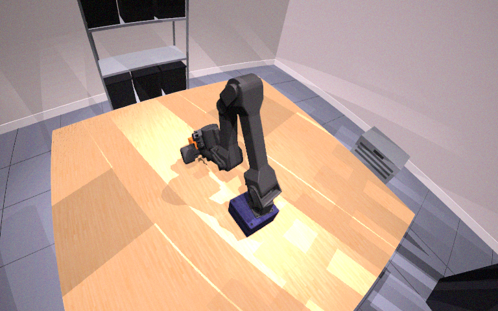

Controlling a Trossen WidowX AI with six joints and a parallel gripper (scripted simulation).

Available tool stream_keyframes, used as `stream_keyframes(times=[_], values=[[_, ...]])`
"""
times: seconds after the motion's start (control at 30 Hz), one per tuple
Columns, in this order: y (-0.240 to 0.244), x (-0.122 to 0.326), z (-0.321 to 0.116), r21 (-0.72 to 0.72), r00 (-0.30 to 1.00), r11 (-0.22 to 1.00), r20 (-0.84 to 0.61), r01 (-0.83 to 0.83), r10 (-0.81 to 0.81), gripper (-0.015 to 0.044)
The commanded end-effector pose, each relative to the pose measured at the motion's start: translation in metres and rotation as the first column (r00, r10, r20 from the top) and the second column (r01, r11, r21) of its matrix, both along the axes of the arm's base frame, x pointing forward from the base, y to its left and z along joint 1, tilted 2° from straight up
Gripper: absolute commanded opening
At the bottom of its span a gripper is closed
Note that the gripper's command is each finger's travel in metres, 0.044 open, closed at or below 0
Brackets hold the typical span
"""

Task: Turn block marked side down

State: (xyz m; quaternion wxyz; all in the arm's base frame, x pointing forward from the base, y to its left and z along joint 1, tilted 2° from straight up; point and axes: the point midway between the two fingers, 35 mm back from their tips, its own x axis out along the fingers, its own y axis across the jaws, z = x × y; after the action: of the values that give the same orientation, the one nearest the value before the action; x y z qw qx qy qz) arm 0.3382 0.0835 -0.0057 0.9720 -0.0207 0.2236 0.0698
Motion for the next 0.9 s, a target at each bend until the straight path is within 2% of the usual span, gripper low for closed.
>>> stream_keyframes(times=[0.0, 0.1, 0.67, 0.87], values=[[-0.0006, 0.0004, 0.001, -0.005, 1.0, 1.0, 0.006, 0.003, -0.003, 0.0], [-0.0006, 0.0004, 0.001, -0.005, 1.0, 1.0, 0.006, 0.003, -0.003, 0.0], [-0.0006, 0.0004, 0.001, -0.005, 1.0, 1.0, 0.006, 0.003, -0.003, 0.044], [-0.0006, 0.0004, 0.001, -0.005, 1.0, 1.0, 0.006, 0.003, -0.003, 0.044]])
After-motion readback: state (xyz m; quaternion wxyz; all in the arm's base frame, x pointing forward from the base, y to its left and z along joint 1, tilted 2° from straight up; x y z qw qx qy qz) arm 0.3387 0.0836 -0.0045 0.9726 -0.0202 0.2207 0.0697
